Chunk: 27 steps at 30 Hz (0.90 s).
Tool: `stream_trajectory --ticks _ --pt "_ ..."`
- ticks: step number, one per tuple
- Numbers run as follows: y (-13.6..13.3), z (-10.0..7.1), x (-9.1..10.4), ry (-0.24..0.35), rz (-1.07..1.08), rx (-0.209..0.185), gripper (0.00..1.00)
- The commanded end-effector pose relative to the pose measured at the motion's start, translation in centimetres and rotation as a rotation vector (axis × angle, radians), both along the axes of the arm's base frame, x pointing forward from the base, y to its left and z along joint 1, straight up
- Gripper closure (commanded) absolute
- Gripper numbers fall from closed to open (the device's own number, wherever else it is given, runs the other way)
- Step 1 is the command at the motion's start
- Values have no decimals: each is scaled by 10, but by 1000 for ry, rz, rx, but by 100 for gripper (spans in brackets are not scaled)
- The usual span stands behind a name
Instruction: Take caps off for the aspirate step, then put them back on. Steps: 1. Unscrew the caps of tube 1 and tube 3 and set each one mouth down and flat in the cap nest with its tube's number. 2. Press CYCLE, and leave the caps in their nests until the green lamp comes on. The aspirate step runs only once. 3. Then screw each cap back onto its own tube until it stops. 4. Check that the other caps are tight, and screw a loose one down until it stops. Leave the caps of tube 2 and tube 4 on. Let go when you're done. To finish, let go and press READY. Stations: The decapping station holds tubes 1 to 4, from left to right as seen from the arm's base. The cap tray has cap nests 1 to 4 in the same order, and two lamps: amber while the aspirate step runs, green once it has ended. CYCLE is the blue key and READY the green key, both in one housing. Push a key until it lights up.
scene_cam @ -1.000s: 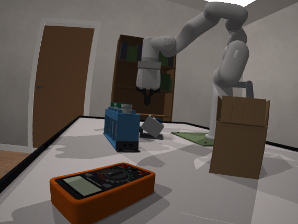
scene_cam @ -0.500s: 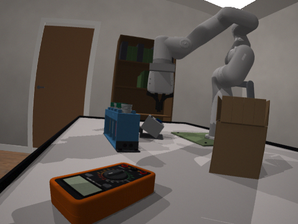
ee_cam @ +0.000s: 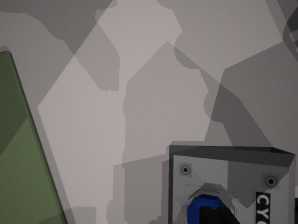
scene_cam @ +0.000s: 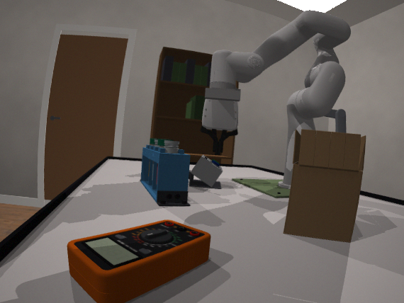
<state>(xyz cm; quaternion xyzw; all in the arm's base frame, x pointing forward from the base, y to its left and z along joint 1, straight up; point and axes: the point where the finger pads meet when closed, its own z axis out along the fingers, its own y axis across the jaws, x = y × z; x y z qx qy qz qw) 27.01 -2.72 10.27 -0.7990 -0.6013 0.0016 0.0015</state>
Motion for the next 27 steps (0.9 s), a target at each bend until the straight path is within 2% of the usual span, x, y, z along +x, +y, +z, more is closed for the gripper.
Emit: stream_trajectory --ticks 1,27 --pt "0 -8 2 -4 0 0 100" --pt "0 -11 2 -4 0 0 100"
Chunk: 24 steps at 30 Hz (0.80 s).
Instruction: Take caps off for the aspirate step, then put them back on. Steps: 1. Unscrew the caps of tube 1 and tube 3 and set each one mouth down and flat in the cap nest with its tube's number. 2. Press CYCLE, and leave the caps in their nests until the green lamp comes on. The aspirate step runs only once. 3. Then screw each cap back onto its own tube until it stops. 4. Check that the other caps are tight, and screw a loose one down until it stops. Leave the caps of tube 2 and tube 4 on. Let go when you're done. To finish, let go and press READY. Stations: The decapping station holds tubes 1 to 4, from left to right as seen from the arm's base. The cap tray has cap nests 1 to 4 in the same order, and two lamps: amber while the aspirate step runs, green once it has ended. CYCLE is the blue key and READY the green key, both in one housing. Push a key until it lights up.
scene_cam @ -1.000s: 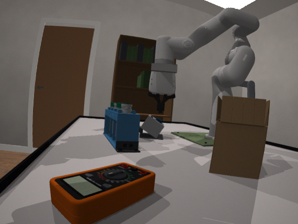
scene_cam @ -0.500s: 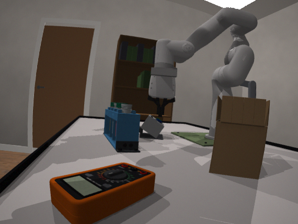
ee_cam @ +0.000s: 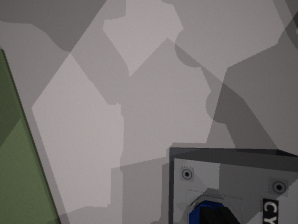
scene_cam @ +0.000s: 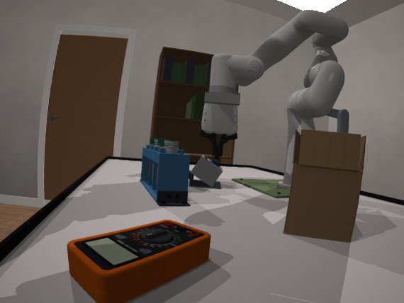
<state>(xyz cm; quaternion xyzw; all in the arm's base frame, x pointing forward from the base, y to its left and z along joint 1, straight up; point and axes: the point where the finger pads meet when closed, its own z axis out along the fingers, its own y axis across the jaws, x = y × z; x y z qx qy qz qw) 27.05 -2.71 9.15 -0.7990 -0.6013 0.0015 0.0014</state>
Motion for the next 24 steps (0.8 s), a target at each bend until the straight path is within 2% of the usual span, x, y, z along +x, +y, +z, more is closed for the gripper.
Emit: stream_trajectory --ticks 1,24 --pt "0 -1 1 -3 0 0 100" --pt "0 -7 1 -3 0 0 100"
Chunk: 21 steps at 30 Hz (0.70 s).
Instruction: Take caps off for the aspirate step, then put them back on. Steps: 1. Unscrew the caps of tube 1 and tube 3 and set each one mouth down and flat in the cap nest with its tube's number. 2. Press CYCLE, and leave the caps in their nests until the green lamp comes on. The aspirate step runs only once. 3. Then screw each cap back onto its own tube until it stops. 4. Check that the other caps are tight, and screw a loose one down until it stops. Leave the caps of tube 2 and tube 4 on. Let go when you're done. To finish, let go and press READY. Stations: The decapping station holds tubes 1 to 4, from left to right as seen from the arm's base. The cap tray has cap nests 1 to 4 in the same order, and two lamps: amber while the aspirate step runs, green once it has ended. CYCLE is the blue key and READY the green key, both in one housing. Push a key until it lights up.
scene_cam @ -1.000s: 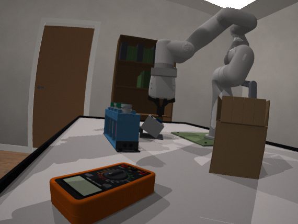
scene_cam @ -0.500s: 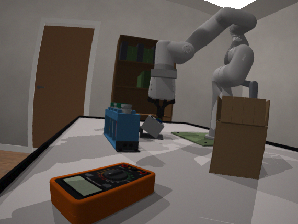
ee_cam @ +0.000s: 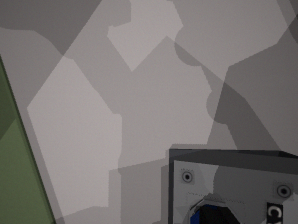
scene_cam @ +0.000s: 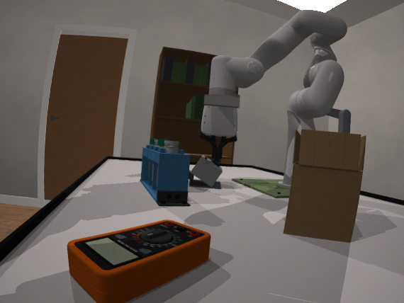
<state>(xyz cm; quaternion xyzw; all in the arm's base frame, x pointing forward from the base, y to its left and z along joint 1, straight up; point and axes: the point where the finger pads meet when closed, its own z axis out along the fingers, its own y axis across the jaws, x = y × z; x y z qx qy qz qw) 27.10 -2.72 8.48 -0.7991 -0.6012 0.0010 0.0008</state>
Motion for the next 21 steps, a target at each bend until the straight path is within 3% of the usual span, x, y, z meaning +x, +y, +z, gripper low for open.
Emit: stream_trajectory --ticks 1,12,21 --pt "0 -1 1 -2 0 0 100" --pt "0 -4 1 -2 0 0 100" --pt "0 17 1 -2 0 0 100"
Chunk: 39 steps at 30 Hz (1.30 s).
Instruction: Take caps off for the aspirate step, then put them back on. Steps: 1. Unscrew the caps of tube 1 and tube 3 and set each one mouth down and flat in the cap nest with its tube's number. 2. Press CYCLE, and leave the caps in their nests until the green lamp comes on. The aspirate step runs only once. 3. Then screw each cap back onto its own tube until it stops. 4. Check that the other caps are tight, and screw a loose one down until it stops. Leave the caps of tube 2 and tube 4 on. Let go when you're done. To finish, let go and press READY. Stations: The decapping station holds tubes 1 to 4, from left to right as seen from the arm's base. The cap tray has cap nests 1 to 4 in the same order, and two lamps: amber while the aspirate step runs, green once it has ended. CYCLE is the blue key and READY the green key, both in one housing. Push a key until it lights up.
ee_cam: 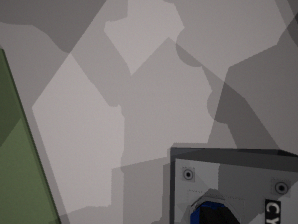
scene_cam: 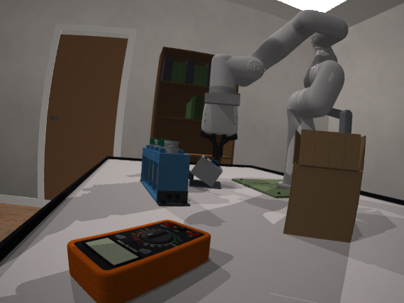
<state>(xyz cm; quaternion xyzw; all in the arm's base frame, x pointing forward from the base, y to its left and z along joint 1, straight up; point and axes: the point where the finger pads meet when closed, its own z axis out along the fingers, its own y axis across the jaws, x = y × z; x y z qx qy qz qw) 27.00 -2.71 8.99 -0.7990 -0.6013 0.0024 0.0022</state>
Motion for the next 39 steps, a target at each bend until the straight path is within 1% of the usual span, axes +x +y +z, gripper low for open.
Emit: stream_trajectory --ticks 1,4,14,15,17,18,29,31,32,33,39 --pt "0 15 2 -6 0 -1 100" --pt "0 23 2 -6 0 -1 100" --pt "0 23 2 -6 0 -1 100" --pt "-6 23 7 -6 83 0 0" --pt "-19 22 18 -6 250 0 0" --pt "-24 21 23 -6 300 1 0" --pt "-55 19 51 -7 715 1 0" --pt "-55 19 51 -7 715 1 0" --pt "-61 18 56 -6 819 2 0" --pt "-66 18 61 -7 868 2 0" --pt "-84 17 77 -7 1102 2 0"
